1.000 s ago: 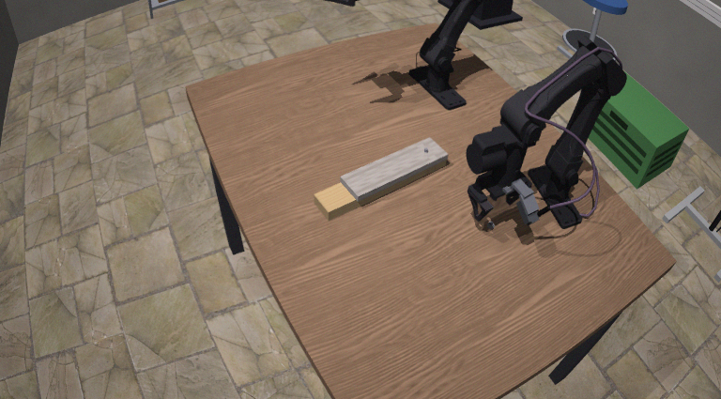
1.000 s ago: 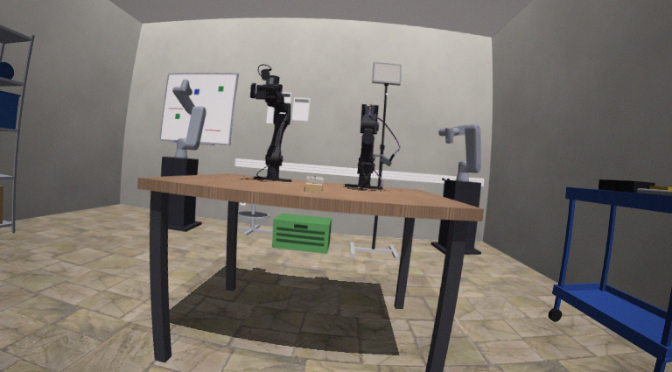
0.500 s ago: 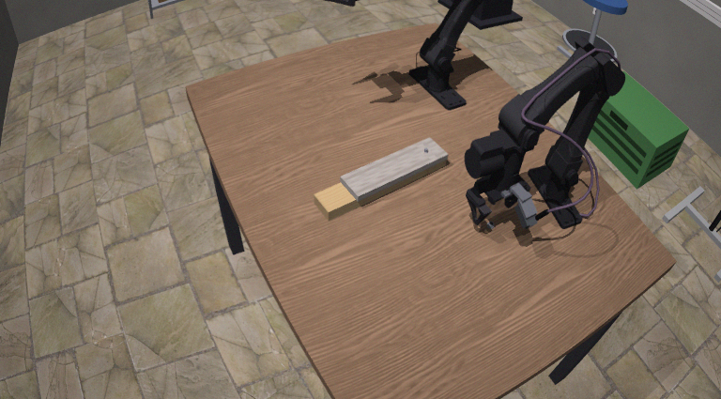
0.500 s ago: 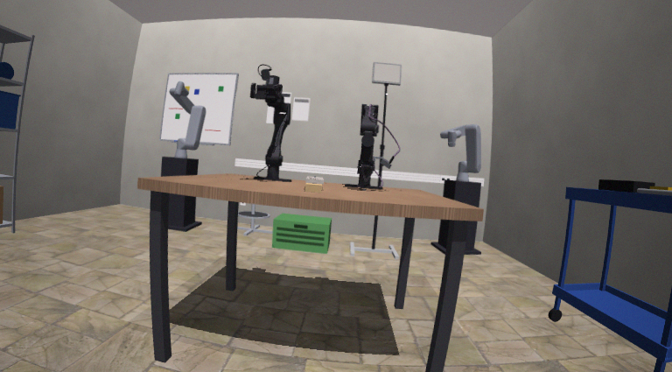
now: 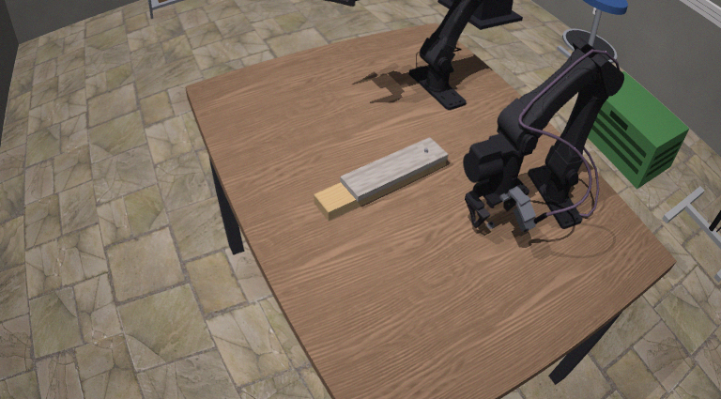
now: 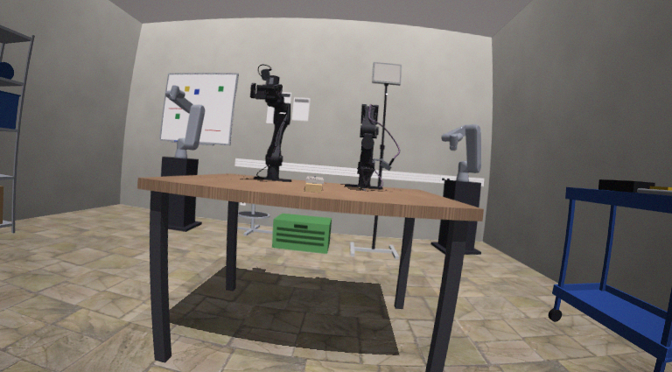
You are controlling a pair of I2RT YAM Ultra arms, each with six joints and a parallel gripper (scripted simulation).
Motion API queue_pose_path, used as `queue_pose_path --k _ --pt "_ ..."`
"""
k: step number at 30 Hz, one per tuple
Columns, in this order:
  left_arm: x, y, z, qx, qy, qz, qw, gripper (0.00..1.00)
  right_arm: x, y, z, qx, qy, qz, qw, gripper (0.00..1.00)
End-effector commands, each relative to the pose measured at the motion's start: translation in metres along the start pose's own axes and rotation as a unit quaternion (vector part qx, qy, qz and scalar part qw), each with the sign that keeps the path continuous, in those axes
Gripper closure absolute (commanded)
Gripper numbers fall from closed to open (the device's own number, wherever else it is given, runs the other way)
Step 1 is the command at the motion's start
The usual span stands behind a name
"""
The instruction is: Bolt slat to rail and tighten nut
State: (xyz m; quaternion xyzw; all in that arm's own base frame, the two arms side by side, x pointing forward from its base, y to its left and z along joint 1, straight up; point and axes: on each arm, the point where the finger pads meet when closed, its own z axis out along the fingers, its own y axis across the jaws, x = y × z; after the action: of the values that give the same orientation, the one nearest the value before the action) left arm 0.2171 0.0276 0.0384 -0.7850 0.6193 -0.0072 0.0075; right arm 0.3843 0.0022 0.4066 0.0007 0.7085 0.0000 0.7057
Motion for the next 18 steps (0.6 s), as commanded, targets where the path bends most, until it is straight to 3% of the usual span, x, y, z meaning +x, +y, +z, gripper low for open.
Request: queue_pose_path --k 1,18 --pt "-0.002 0.004 0.008 -0.009 -0.001 -0.006 1.000 0.00 -0.005 -0.001 -0.004 0.000 -0.008 0.000 1.000 0.00" --pt "-0.003 0.004 0.018 -0.009 -0.001 -0.007 1.000 0.00 -0.005 -0.001 -0.004 0.000 -0.008 0.000 1.000 0.00"
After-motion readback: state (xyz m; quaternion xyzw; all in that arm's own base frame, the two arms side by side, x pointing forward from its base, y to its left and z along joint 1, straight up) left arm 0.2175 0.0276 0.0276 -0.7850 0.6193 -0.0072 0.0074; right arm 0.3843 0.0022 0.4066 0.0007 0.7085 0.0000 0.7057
